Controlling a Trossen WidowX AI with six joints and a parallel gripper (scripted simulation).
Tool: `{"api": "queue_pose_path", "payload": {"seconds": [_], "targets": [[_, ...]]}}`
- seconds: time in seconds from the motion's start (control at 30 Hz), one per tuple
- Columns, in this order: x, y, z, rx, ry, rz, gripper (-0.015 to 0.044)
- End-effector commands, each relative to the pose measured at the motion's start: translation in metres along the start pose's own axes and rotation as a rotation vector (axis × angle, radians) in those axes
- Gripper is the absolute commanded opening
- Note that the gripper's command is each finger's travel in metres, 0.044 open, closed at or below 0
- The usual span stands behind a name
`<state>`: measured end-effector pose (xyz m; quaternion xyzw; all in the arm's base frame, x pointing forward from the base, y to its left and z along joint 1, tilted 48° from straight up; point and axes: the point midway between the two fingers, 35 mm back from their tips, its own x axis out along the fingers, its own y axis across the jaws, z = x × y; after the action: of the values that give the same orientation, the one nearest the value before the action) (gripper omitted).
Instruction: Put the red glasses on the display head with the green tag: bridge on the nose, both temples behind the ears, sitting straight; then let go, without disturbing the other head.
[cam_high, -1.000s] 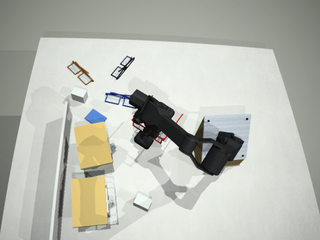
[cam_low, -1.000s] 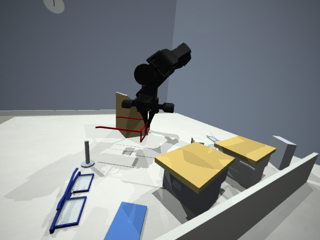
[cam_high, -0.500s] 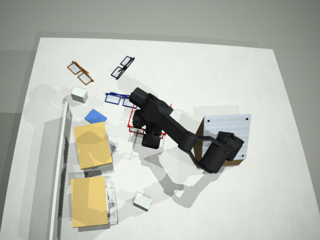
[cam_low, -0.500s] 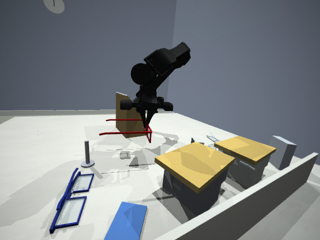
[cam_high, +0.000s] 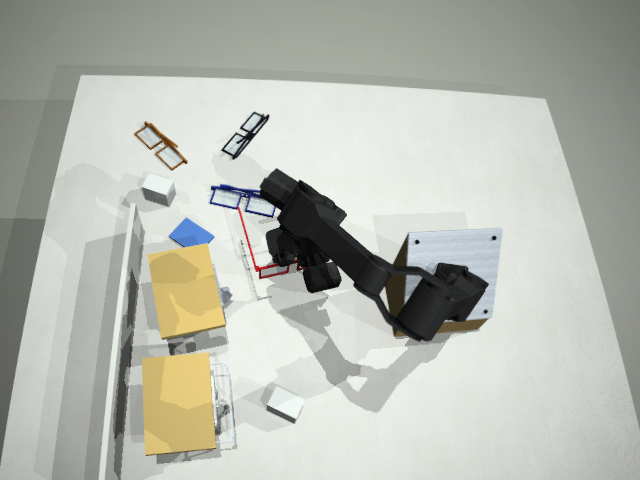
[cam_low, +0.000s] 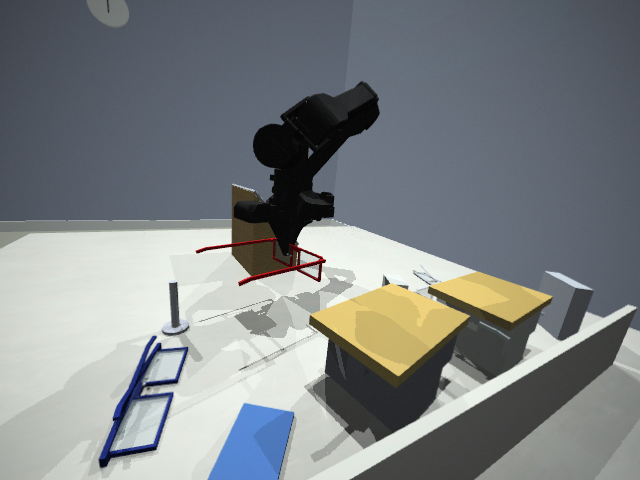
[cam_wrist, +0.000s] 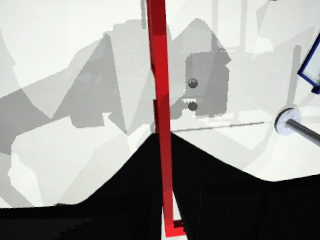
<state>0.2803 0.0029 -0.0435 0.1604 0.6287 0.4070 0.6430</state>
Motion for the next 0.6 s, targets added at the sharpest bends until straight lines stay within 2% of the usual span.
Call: {"api": "queue_pose_path", "payload": {"seconds": [0.0, 0.57], "targets": [[-0.001, -0.004, -0.002, -0.144, 0.005, -0.003, 0.0], [-0.003, -0.014, -0.006, -0.704, 0.008, -0.002, 0.0]]}}
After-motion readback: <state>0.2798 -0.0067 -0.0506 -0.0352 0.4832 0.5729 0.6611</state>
